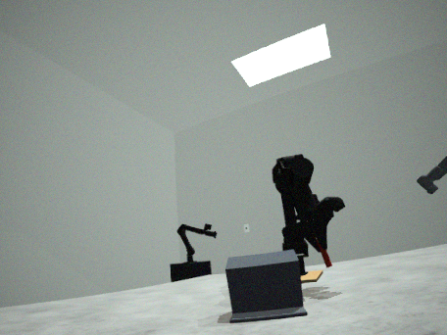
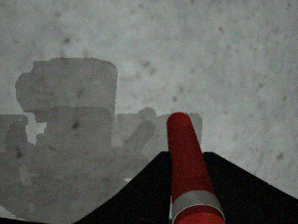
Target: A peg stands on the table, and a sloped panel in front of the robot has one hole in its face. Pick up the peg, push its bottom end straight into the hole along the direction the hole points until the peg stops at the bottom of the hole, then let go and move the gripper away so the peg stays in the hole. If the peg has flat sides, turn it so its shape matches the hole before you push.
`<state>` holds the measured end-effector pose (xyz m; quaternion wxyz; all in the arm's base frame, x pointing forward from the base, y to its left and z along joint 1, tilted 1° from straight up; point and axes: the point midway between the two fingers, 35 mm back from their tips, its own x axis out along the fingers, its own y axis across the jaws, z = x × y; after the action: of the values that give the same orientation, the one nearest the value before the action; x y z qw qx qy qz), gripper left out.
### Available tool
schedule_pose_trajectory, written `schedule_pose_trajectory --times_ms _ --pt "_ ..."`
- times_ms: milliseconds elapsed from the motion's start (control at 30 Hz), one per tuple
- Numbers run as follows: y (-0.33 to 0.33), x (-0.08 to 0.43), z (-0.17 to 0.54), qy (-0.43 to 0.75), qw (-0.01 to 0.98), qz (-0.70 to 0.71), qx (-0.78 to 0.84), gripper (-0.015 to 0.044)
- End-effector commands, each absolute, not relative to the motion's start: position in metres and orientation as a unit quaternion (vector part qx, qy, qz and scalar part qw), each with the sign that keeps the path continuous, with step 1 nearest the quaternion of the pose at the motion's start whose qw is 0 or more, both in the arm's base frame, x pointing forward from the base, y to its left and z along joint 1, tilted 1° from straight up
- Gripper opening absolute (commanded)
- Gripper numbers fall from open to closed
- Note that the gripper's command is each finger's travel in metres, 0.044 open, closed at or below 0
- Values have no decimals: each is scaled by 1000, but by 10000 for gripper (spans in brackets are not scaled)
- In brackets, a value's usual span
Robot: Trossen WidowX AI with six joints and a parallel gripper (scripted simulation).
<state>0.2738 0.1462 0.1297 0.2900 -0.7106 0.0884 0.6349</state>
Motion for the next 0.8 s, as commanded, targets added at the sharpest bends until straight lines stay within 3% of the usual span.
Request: schedule_pose_trajectory --times_ms 0,767 --pt "144 275 128 78 295 632 -713 0" --pt "128 292 119 32 322 596 -735 0"
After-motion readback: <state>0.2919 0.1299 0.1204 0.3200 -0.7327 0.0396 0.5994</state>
